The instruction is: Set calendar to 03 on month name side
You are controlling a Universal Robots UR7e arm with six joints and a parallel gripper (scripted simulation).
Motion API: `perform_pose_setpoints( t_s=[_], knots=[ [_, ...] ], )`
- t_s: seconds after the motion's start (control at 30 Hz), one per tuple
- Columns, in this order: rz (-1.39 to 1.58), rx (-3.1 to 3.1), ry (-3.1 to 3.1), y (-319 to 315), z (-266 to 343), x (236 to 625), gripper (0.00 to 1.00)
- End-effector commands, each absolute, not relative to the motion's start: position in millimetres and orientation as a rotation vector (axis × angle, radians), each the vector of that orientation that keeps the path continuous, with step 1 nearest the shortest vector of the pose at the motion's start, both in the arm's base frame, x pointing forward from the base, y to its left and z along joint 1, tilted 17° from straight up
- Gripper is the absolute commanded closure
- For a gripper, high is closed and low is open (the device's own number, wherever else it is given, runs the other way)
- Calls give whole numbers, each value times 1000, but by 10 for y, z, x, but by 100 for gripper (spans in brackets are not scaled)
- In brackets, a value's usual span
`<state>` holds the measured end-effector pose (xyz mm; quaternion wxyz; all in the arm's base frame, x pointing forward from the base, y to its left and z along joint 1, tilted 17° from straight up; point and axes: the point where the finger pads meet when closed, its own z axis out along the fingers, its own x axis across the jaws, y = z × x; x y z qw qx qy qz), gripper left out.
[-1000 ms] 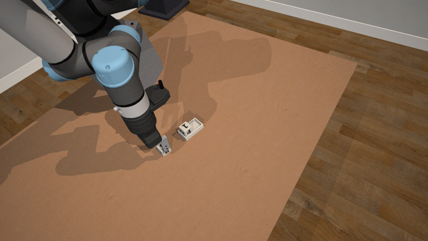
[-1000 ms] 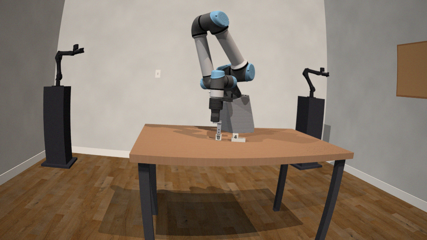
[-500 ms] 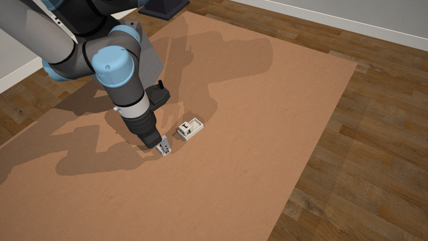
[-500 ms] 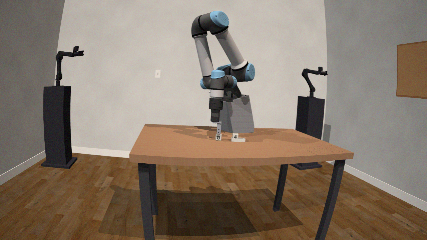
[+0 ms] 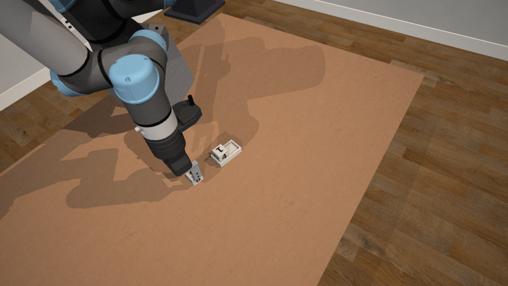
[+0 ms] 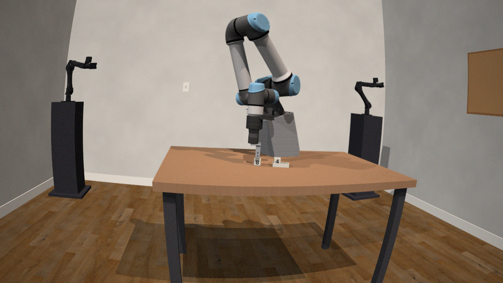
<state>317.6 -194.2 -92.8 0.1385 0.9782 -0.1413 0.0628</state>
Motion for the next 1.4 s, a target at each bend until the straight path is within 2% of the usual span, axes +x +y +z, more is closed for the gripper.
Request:
perform_pose_setpoints(
  t_s=[0.0,1.37],
  knots=[
    [180,2831,-409,-1928,-933,3165,10],
    [184,2828,-409,-2034,-1211,3205,10]
  ],
)
